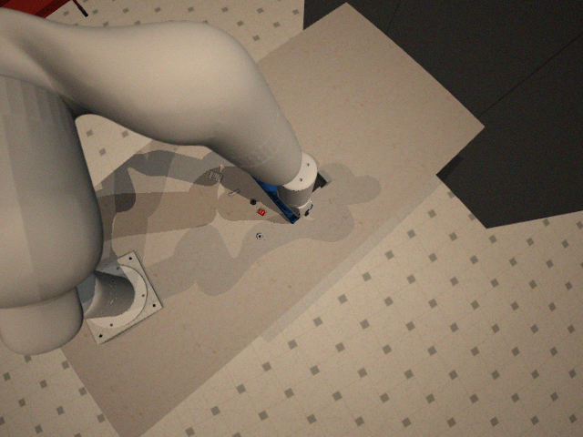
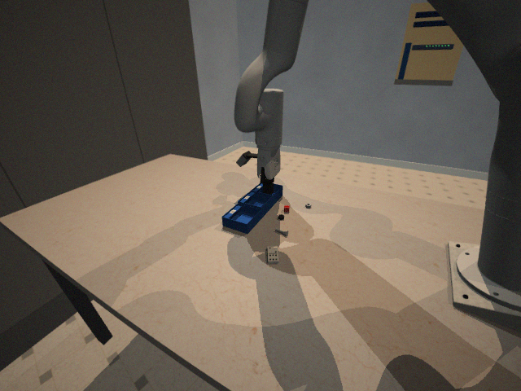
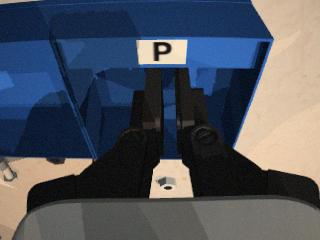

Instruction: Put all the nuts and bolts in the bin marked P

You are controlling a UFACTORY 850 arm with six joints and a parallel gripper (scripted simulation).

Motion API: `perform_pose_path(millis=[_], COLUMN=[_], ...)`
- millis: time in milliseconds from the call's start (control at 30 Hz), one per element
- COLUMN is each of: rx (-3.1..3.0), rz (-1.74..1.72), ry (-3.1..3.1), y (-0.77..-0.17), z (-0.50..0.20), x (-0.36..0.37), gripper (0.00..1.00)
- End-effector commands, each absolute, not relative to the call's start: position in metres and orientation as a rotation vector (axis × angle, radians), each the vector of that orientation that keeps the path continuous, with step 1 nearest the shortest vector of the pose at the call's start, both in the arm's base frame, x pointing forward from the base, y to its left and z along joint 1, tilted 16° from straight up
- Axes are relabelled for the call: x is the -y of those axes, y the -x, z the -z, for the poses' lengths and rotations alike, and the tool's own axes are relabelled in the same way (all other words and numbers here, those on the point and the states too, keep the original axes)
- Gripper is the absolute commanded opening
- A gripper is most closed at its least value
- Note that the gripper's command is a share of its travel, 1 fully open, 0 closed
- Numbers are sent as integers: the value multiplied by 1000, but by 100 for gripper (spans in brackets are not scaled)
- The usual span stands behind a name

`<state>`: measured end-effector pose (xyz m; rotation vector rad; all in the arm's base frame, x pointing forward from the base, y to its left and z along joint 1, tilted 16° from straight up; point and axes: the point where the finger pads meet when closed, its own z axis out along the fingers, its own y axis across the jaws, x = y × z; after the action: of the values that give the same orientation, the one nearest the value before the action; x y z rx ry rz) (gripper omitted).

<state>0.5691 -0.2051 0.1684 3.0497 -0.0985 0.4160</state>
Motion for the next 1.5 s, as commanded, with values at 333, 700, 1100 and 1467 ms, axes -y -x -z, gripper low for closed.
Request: perform_pose_path(millis=[333, 700, 1100, 1467], rx=[98, 98, 98, 98], rz=[-418, -418, -419, -419], ry=[-3049, -3049, -3049, -3049], y=[-569, -566, -562, -556], z=[-170, -182, -196, -220], x=[205, 204, 203, 202], gripper=[7, 7, 7, 7])
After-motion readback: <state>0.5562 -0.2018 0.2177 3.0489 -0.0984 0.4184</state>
